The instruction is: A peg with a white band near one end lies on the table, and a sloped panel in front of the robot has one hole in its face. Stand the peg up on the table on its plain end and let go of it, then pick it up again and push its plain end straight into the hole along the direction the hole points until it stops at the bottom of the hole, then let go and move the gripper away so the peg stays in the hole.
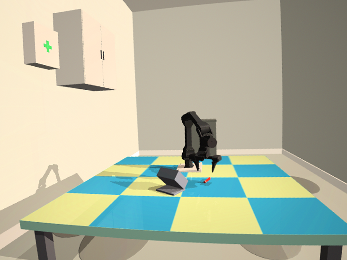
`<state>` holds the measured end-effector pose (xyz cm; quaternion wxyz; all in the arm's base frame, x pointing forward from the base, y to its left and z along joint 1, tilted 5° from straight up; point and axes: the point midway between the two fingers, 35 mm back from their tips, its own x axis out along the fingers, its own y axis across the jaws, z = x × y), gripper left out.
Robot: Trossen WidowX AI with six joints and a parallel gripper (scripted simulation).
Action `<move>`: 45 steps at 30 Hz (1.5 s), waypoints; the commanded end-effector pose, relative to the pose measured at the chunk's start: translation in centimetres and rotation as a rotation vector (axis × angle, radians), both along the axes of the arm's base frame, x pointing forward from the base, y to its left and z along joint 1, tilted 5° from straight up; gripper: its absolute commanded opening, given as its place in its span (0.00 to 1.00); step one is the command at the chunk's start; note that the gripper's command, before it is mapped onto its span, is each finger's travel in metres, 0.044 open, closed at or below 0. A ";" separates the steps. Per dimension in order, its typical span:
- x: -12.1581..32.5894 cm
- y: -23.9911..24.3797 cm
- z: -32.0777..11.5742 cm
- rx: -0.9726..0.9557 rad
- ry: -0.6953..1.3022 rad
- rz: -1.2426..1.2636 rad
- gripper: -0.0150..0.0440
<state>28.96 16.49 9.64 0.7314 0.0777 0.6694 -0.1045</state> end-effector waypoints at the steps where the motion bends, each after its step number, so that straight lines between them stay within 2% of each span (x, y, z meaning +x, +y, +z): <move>1: -0.1 0.0 -0.7 0.002 0.009 -0.003 1.00; 38: 0.2 -0.4 -6.4 0.001 0.009 -0.003 1.00; 45: 0.2 -0.4 -6.4 0.001 0.009 -0.003 0.69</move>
